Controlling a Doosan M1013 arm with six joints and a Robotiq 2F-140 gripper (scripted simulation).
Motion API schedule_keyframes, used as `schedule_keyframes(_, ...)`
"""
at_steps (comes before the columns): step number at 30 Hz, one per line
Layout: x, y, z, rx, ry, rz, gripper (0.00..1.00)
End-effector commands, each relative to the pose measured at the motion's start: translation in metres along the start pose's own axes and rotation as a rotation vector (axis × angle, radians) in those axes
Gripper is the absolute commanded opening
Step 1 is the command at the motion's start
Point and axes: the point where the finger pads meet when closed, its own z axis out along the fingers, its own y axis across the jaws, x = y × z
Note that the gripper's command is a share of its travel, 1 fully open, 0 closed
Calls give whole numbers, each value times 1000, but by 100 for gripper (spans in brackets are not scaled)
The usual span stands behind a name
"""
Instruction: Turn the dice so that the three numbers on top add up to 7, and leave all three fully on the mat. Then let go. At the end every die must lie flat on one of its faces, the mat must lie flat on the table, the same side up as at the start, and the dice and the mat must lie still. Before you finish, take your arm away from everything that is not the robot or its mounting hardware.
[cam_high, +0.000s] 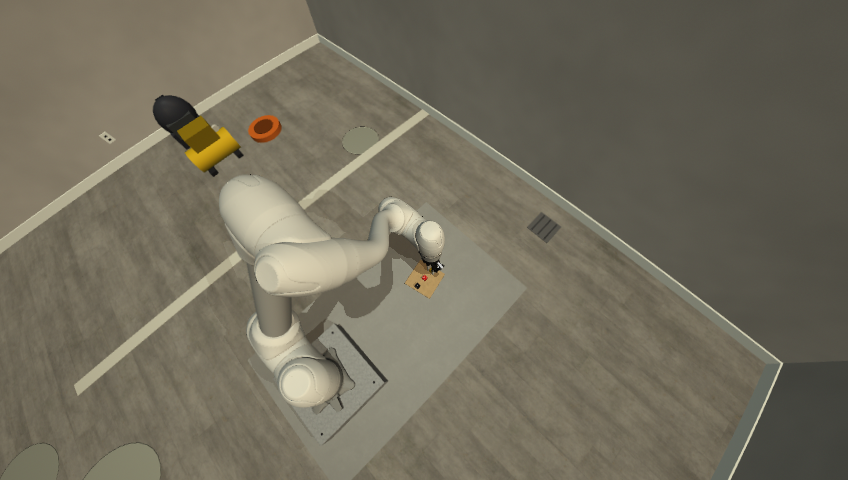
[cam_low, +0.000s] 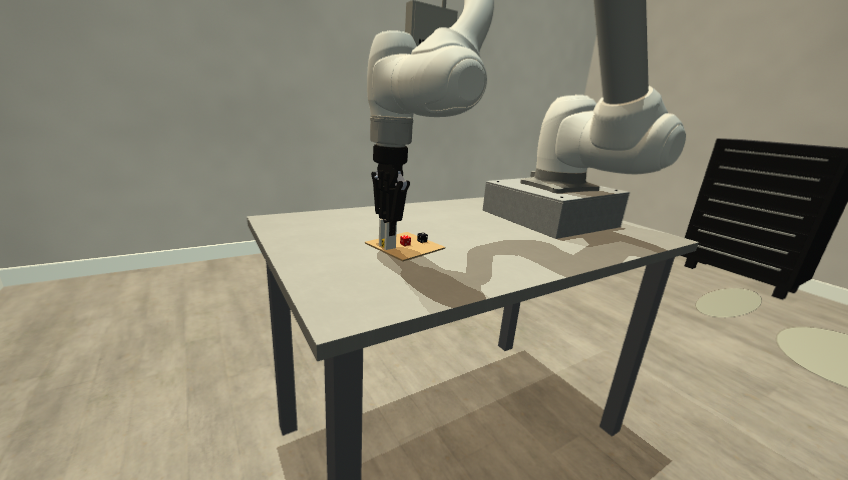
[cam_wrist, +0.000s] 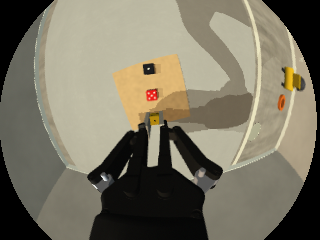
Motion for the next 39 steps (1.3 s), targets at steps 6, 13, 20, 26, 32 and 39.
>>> schedule_keyframes(6, 0, 0, 0, 0, 0, 0, 9)
schedule_keyframes(13, 0, 0, 0, 0, 0, 0, 9)
schedule_keyframes(20, 0, 0, 0, 0, 0, 0, 14)
schedule_keyframes(26, 0, 0, 0, 0, 0, 0, 19)
schedule_keyframes(32, 0, 0, 0, 0, 0, 0, 21)
schedule_keyframes(39, 0, 0, 0, 0, 0, 0, 21)
